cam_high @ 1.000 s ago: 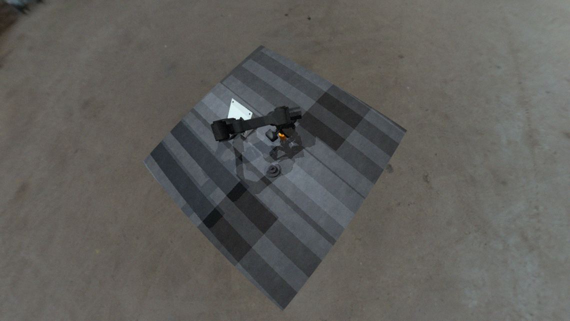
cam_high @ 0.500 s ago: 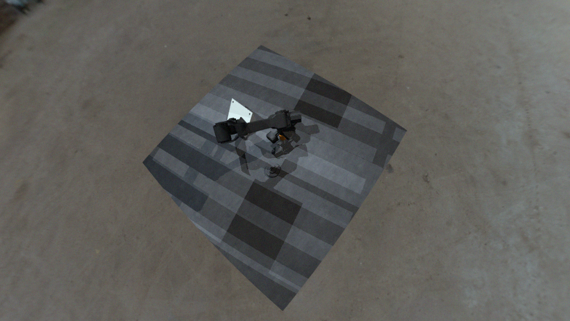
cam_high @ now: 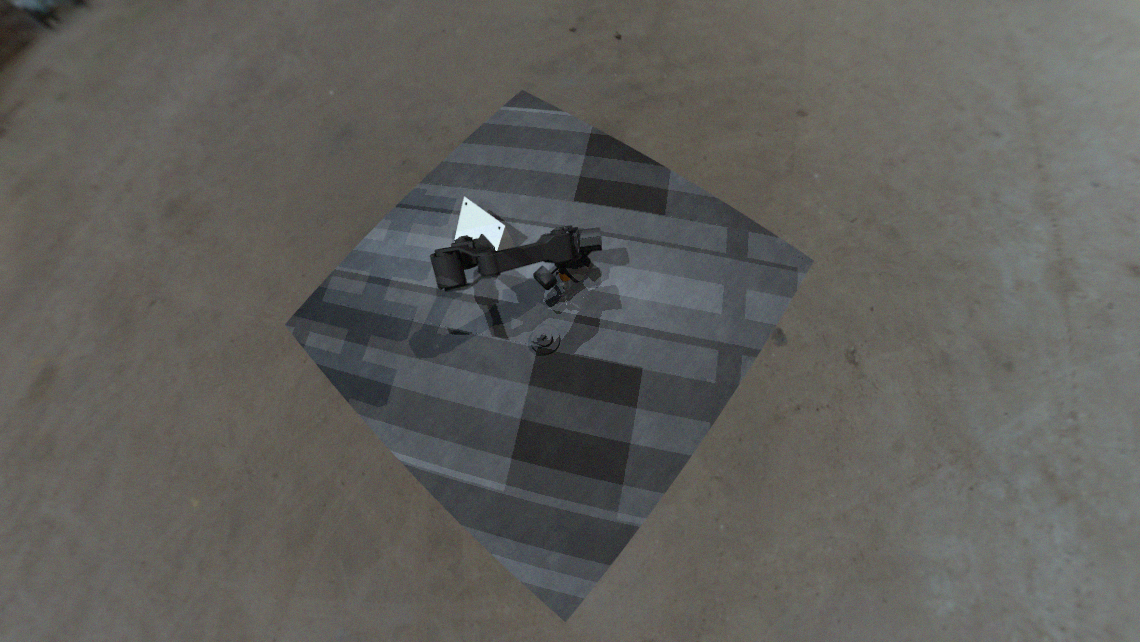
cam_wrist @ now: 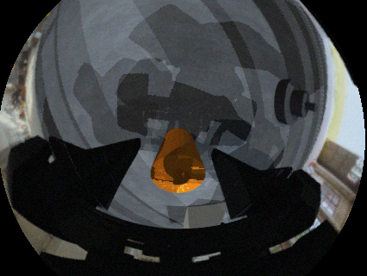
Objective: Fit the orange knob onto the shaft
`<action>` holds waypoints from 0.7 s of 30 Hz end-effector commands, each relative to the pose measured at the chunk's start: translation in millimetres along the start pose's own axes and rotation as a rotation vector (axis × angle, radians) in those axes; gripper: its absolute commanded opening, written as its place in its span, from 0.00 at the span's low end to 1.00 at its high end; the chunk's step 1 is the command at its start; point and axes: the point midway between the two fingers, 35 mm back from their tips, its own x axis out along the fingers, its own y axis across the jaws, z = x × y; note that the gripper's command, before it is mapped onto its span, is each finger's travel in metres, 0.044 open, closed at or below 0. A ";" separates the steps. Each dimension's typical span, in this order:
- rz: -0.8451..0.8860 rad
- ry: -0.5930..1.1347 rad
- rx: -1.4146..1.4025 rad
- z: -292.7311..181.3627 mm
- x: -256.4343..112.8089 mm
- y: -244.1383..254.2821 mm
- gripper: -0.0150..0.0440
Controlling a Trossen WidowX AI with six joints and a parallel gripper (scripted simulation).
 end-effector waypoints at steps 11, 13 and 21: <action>-0.004 -0.001 -0.004 -0.9 7.3 -1.1 0.64; -0.004 -0.001 -0.004 -0.9 7.3 -1.1 0.56; -0.004 -0.002 -0.004 -0.7 6.4 -0.9 0.40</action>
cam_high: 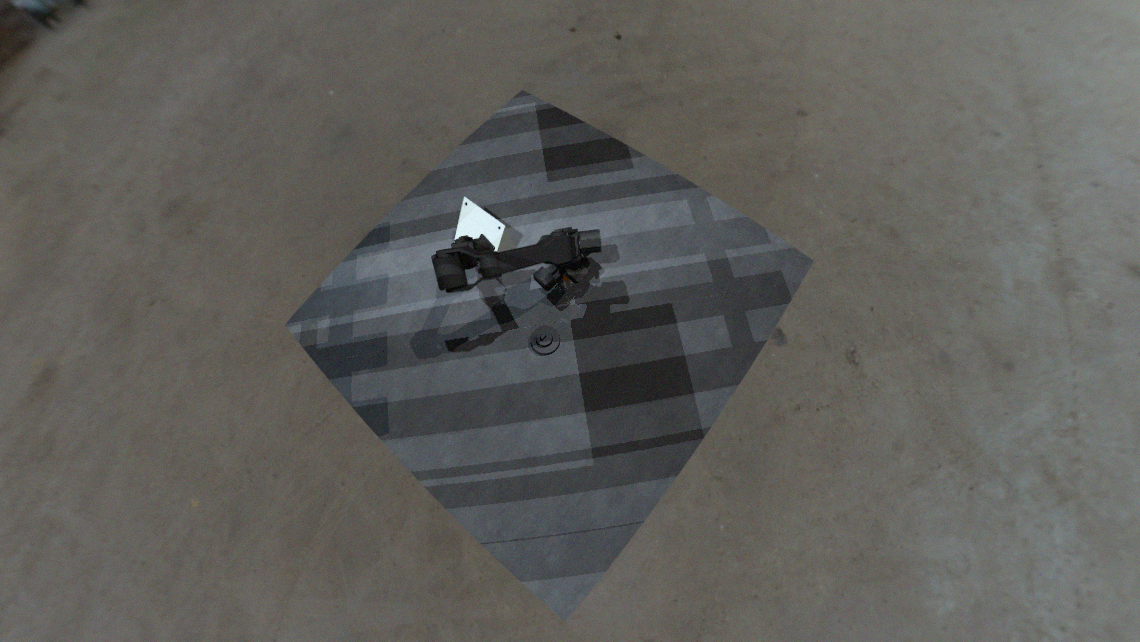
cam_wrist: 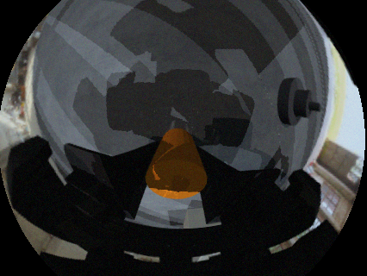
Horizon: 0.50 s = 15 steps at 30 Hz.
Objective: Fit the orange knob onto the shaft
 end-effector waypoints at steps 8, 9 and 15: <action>0.005 -0.003 -0.005 6.4 -41.5 5.8 0.25; 0.006 -0.002 -0.005 6.7 -47.3 6.2 0.25; 0.007 -0.002 -0.006 6.8 -82.8 6.8 0.25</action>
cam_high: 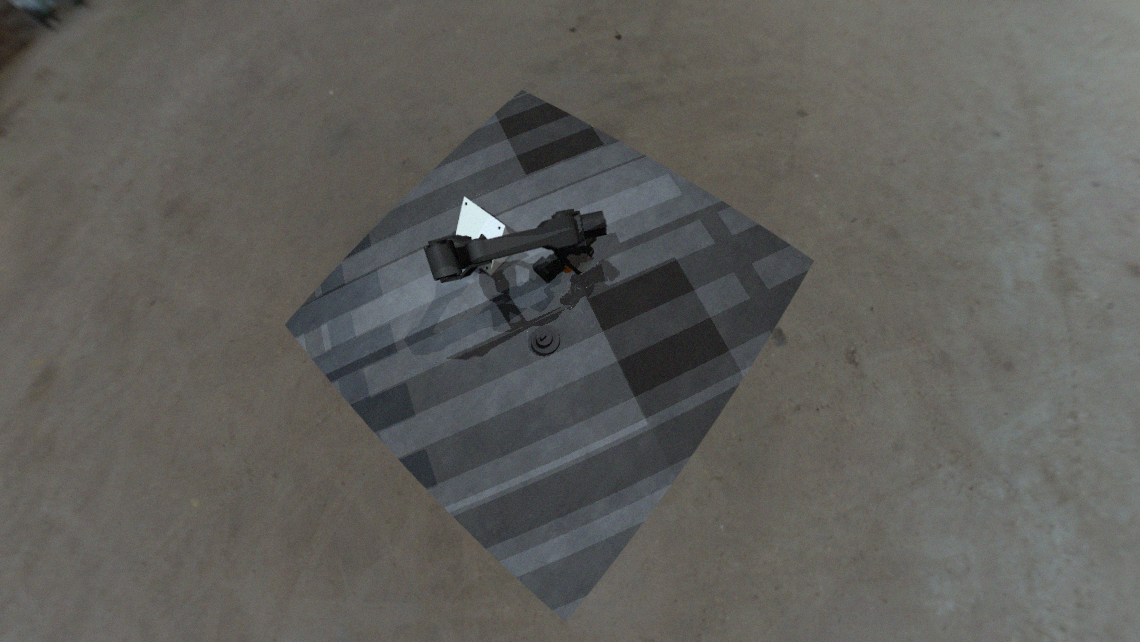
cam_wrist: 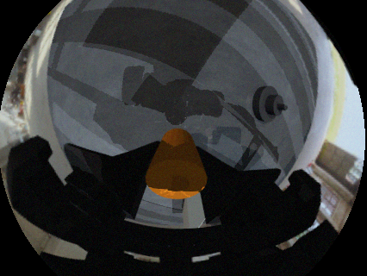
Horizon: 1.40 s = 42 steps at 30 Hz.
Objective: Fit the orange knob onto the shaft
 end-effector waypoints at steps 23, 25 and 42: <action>0.017 0.000 0.001 11.5 -72.4 -22.0 0.25; 0.019 0.000 0.000 15.7 -71.5 -26.0 0.25; 0.034 -0.002 -0.004 48.6 -61.7 -63.5 0.25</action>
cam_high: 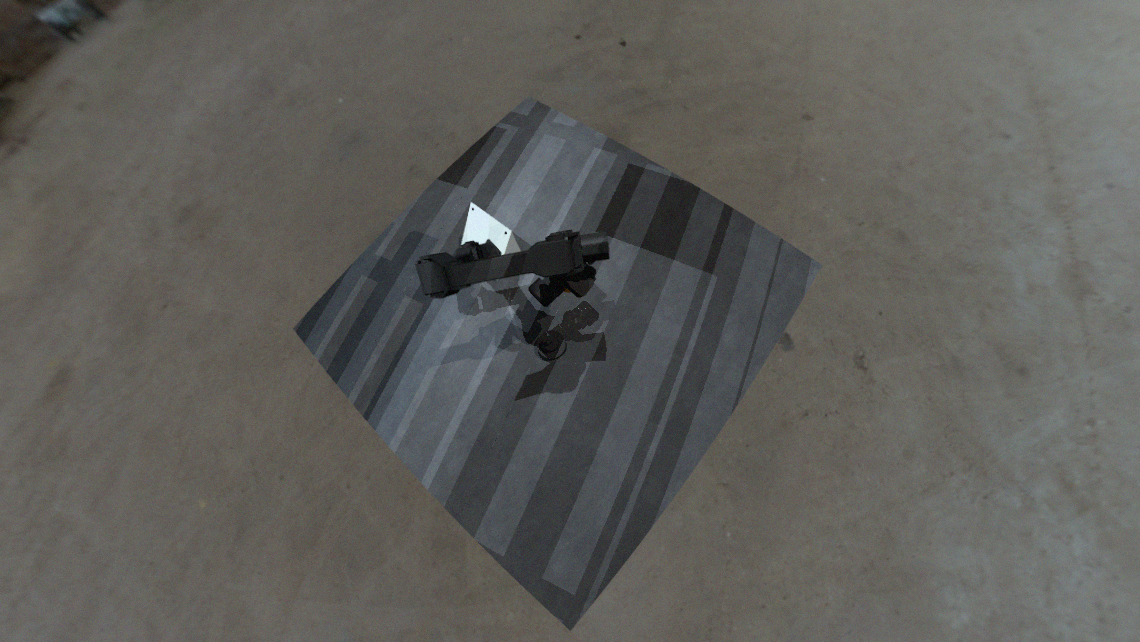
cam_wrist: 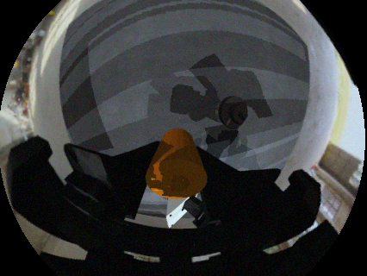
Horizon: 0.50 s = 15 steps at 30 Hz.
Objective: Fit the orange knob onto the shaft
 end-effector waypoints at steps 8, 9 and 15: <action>0.006 -0.010 -0.002 18.9 5.1 -26.3 0.25; 0.006 -0.011 -0.002 20.4 5.8 -28.9 0.25; 0.004 -0.012 -0.001 29.3 9.9 -44.7 0.25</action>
